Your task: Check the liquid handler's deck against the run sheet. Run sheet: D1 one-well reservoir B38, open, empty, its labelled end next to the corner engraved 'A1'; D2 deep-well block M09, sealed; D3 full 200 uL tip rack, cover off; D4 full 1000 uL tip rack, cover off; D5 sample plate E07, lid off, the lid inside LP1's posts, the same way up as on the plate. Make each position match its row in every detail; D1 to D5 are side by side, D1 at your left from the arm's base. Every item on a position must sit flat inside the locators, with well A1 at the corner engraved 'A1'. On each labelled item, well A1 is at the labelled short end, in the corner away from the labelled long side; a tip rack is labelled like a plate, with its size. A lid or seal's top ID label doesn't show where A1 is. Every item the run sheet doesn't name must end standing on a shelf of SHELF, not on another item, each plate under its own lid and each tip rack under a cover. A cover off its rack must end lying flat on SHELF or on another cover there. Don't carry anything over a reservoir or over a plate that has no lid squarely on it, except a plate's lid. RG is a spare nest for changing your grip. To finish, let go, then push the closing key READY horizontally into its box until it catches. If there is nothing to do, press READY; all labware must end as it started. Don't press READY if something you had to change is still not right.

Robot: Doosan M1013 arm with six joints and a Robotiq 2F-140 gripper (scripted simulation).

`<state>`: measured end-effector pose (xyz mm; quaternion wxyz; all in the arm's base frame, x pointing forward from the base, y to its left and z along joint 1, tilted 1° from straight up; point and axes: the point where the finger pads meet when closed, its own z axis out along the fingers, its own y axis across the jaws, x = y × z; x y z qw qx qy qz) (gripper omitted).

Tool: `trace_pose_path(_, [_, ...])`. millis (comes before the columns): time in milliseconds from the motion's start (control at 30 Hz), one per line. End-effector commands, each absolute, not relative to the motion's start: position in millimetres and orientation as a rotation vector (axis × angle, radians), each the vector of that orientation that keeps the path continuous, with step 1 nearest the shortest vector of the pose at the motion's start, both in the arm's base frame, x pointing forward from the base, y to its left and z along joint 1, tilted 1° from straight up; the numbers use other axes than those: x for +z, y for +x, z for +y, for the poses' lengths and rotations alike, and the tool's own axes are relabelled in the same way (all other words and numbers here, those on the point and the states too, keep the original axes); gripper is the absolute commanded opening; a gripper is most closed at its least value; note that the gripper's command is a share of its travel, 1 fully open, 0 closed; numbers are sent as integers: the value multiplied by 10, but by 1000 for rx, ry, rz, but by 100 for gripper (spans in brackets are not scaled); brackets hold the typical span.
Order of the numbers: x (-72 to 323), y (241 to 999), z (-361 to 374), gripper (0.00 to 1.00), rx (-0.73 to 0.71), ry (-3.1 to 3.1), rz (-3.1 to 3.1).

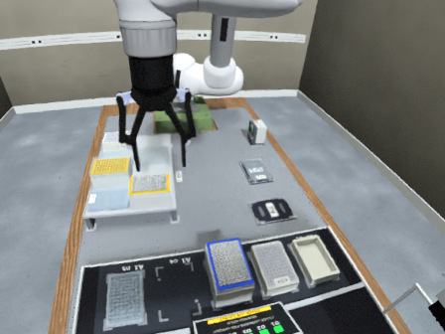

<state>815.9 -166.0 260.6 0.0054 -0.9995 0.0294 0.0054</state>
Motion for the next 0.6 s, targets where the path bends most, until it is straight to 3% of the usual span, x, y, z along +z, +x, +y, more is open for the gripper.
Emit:
trace_pose_path(0, [2613,8175,-1413,66,7,-3130,91])
trace_pose_path(567, [2616,8191,-1075,66,7,-3129,90])
